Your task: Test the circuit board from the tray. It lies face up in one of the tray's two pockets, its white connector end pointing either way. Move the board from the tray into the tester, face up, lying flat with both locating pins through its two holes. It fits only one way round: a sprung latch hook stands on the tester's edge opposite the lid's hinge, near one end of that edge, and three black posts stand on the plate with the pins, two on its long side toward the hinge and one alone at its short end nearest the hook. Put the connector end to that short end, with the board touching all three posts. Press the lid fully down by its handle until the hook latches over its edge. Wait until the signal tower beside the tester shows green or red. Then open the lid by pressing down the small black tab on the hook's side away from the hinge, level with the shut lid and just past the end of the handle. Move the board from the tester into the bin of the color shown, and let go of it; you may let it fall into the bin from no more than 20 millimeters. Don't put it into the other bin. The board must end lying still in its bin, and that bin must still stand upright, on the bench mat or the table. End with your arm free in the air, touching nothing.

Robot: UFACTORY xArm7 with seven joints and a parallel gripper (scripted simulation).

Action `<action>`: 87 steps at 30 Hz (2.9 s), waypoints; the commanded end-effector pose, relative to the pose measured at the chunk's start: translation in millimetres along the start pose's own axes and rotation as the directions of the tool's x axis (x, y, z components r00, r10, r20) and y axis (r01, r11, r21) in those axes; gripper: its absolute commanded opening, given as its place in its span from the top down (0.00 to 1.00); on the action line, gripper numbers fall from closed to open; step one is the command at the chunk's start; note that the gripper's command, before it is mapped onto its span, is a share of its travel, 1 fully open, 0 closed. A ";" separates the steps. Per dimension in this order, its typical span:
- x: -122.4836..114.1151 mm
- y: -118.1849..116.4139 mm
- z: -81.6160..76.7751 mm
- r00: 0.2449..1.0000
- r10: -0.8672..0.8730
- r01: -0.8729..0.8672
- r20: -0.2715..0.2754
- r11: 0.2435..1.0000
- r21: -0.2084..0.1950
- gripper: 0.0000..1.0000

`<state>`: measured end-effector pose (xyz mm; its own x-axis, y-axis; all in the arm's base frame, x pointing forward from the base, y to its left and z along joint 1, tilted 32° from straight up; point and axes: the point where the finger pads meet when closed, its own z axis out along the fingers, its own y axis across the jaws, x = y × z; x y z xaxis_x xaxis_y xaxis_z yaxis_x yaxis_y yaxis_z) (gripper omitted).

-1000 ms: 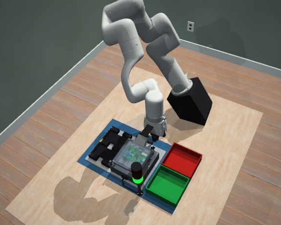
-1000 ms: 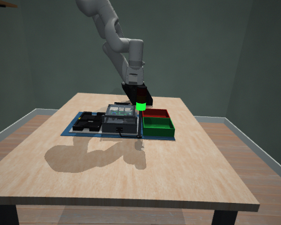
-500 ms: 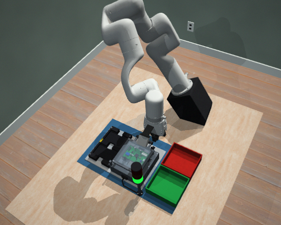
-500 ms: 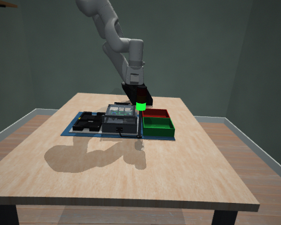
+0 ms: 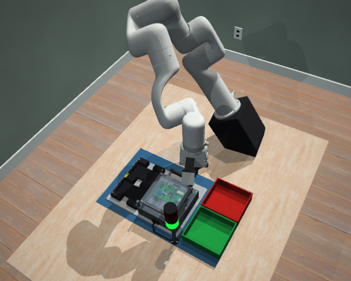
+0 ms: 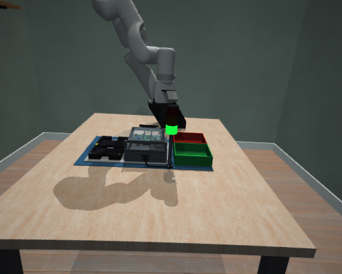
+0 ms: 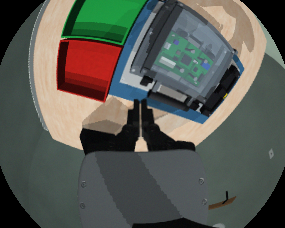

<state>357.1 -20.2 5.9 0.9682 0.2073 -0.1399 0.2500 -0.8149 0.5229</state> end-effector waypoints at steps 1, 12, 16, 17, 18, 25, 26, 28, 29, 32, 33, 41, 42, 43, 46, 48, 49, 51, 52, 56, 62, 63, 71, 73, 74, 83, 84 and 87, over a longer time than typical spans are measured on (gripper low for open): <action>1.4 -0.3 -1.2 0.994 -0.108 0.108 0.004 0.994 0.010 1.00; 1.4 -0.3 -1.2 0.895 -0.446 0.446 0.000 0.895 0.011 1.00; 1.4 -0.3 -1.2 0.837 -0.548 0.548 -0.002 0.837 0.011 1.00; 1.4 -0.3 -1.2 0.837 -0.548 0.548 -0.002 0.837 0.011 1.00; 1.4 -0.3 -1.2 0.837 -0.548 0.548 -0.002 0.837 0.011 1.00; 1.4 -0.3 -1.2 0.686 -0.728 0.728 -0.004 0.686 0.010 1.00; 1.4 -0.3 -1.2 0.664 -0.748 0.748 -0.004 0.664 0.010 1.00; 1.4 -0.3 -1.2 0.619 -0.785 0.785 -0.005 0.619 0.010 1.00; 1.4 -0.3 -1.2 0.596 -0.803 0.803 -0.005 0.596 0.010 1.00; 1.4 -0.3 -1.2 0.528 -0.849 0.849 -0.006 0.528 0.009 1.00; 1.4 -0.3 -1.2 0.507 -0.862 0.862 -0.006 0.507 0.009 1.00; 1.4 -0.3 -1.2 0.419 -0.908 0.908 -0.007 0.419 0.008 1.00; 1.4 -0.3 -1.2 0.411 -0.912 0.912 -0.007 0.410 0.008 1.00; 1.4 -0.3 -1.2 0.403 -0.915 0.915 -0.007 0.403 0.008 1.00; 1.4 -0.3 -1.2 0.389 -0.921 0.921 -0.007 0.389 0.008 1.00; 1.4 -0.3 -1.2 0.386 -0.923 0.923 -0.007 0.386 0.008 1.00; 1.4 -0.3 -1.2 0.385 -0.923 0.923 -0.007 0.385 0.008 1.00; 1.4 -0.3 -1.2 0.385 -0.923 0.923 -0.007 0.385 0.008 1.00; 1.4 -0.3 -1.2 0.385 -0.923 0.923 -0.007 0.385 0.008 1.00; 1.4 -0.3 -1.2 0.385 -0.923 0.923 -0.007 0.385 0.008 1.00; 1.4 -0.3 -1.2 0.385 -0.923 0.923 -0.007 0.385 0.008 0.73; 1.4 -0.3 -1.2 0.385 -0.923 0.923 -0.007 0.385 0.008 0.73; 1.4 -0.3 -1.2 0.385 -0.923 0.923 -0.007 0.385 0.008 0.73; 1.4 -0.3 -1.2 0.385 -0.923 0.923 -0.007 0.385 0.008 0.73; 1.4 -0.3 -1.2 0.385 -0.923 0.923 -0.007 0.385 0.008 0.73; 1.4 -0.3 -1.2 0.385 -0.923 0.923 -0.007 0.385 0.008 0.73; 1.4 -0.3 -1.2 0.385 -0.923 0.923 -0.007 0.385 0.008 0.73; 1.4 -0.3 -1.2 0.385 -0.923 0.923 -0.007 0.385 0.008 0.73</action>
<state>357.1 -20.2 5.9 0.1424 0.8347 -0.5320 0.9897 -0.1288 0.0628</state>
